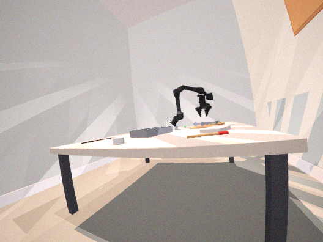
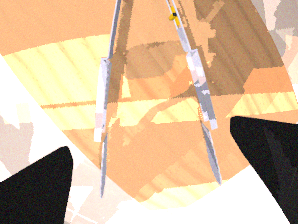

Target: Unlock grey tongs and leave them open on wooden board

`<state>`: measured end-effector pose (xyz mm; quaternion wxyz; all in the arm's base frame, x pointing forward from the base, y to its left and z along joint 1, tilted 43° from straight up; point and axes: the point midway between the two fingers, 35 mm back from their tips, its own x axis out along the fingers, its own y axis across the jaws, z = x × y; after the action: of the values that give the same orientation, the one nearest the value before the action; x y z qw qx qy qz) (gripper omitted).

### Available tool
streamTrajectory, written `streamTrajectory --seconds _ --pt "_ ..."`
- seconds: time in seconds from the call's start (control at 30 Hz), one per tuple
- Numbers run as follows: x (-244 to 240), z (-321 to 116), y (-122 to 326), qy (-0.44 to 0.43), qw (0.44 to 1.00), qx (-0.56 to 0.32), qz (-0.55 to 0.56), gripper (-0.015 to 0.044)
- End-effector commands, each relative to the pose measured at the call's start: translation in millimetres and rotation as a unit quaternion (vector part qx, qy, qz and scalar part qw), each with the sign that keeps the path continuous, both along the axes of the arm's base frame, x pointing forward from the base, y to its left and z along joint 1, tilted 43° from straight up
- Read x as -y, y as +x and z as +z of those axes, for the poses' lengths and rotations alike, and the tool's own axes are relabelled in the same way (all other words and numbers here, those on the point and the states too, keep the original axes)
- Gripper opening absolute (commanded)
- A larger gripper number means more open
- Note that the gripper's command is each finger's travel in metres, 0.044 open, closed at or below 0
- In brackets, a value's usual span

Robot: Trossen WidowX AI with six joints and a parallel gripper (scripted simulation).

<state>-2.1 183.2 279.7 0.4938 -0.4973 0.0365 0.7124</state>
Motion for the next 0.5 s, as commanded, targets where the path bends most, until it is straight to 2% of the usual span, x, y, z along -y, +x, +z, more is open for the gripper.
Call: streamTrajectory --seconds 0.0,0.17,0.47 --pt "51 -8 0 0.007 1.000 -0.013 0.014 0.0440" --pt "99 -22 -24 0.031 0.999 -0.030 0.030 0.0440" --pt "106 -23 -28 0.036 0.998 -0.031 0.032 0.0440"
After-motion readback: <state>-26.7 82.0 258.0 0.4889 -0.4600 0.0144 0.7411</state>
